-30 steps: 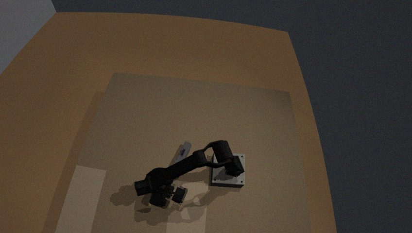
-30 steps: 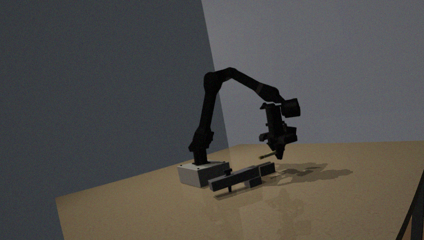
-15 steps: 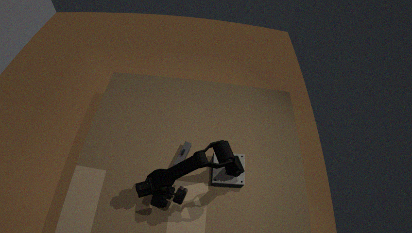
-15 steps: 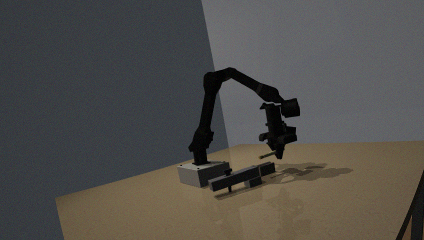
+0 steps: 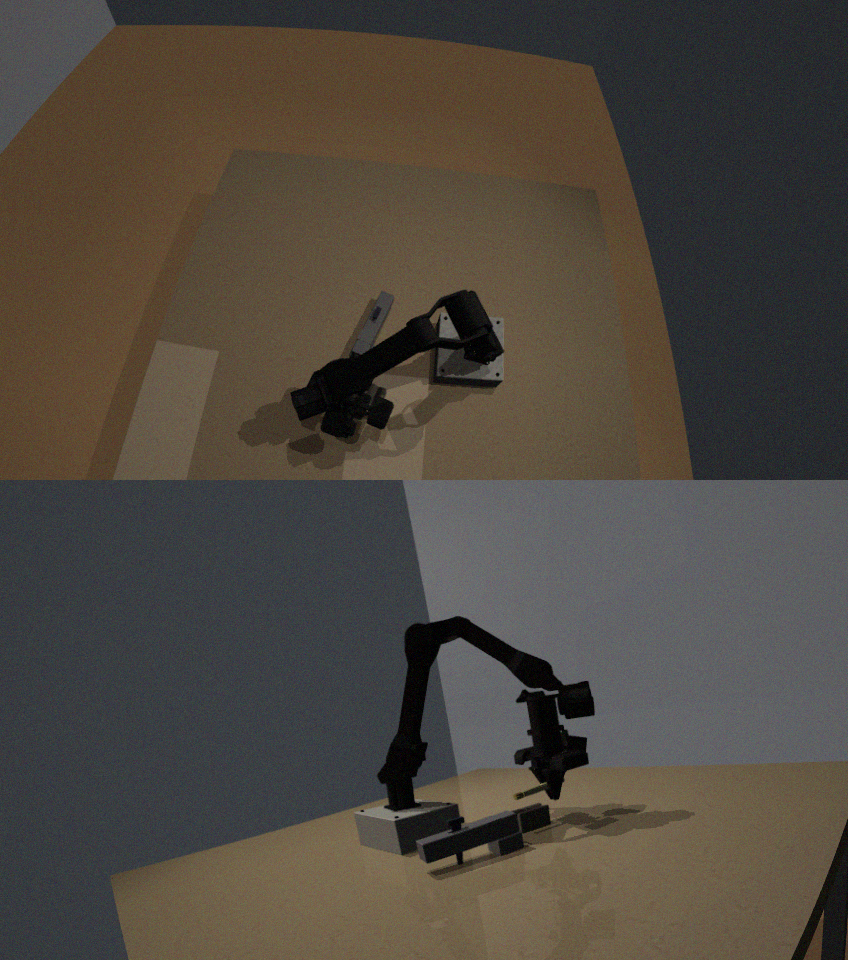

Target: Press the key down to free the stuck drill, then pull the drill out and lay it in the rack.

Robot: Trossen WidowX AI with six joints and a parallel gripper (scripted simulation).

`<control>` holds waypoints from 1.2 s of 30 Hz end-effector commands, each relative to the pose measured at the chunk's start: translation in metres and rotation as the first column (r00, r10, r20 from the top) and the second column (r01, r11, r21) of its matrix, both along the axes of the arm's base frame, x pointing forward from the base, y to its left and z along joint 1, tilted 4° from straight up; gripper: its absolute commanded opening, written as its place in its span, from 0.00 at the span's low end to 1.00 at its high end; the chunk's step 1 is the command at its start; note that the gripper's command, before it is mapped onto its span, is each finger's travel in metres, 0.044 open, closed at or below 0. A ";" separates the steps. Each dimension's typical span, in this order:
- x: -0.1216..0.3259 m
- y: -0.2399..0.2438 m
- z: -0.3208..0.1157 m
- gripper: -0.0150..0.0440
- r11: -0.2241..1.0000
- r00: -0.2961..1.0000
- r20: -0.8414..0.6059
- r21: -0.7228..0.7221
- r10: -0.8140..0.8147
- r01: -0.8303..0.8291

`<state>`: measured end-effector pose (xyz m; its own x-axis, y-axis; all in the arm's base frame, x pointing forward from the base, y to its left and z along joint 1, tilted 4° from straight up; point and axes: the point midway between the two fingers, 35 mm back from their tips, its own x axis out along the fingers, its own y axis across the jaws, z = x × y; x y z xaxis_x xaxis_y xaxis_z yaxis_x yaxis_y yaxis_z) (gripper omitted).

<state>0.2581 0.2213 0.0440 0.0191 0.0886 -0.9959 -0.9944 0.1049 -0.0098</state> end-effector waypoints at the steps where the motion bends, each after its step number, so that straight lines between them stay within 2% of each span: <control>1: -0.007 0.002 0.001 0.25 1.000 1.000 0.008 0.002 -0.004 0.004; 18: -0.036 0.012 0.002 0.25 1.000 1.000 0.005 0.003 -0.004 0.004; 36: -0.036 0.014 -0.026 0.25 1.000 1.000 0.005 0.003 -0.004 0.004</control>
